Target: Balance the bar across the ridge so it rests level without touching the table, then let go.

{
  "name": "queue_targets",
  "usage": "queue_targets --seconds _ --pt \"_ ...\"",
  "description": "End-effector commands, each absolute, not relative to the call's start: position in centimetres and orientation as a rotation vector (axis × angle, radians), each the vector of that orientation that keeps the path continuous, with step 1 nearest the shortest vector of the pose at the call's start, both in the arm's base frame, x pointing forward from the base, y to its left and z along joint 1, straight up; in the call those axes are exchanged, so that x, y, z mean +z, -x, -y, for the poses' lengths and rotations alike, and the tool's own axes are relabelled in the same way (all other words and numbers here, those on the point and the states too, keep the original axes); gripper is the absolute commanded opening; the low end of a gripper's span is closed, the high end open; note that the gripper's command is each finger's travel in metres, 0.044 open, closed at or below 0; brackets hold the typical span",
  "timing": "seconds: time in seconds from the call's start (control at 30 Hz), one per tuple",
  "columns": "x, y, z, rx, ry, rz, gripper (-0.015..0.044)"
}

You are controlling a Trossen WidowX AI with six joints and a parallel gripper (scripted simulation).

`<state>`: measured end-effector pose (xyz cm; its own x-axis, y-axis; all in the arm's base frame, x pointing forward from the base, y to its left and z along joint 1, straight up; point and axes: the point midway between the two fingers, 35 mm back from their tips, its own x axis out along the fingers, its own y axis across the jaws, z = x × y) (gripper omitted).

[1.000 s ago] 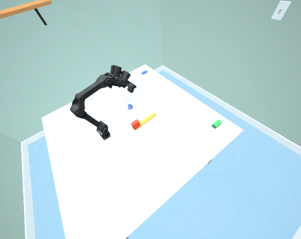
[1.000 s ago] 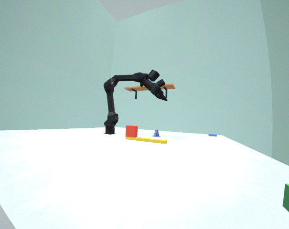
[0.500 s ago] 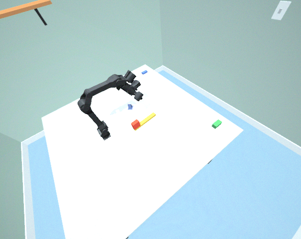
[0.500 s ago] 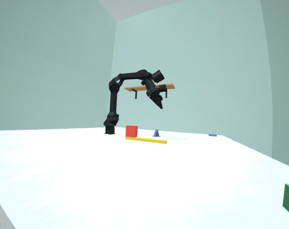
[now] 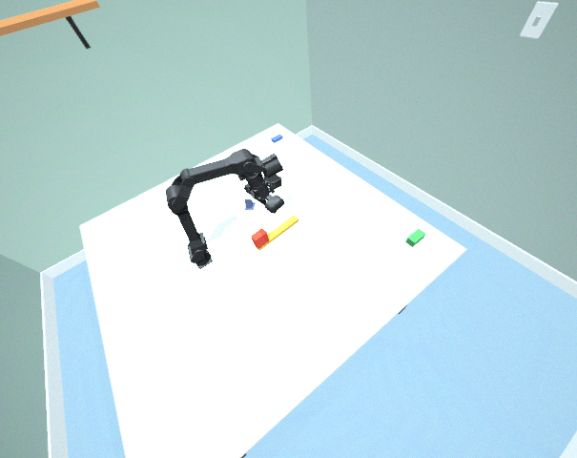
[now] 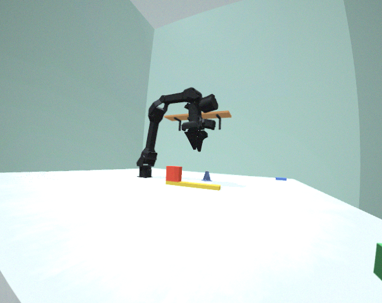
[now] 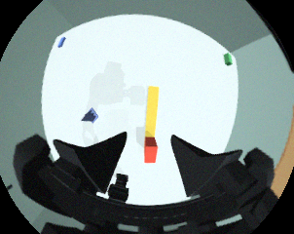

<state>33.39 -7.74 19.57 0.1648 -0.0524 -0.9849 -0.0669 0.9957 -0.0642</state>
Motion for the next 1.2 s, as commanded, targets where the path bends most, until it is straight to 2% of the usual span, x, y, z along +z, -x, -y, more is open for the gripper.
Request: queue_targets --seconds 0.0,0.33,0.83,1.17 --pt "18.7 -32.2 9.4 0.034 0.074 -1.502 0.0315" --pt "17.4 -32.0 10.0 0.043 0.062 -1.536 0.0315" --pt "7.8 -32.1 10.1 0.043 0.062 -1.536 0.0315" --pt "7.3 -32.1 10.1 0.043 0.062 -1.536 0.0315"
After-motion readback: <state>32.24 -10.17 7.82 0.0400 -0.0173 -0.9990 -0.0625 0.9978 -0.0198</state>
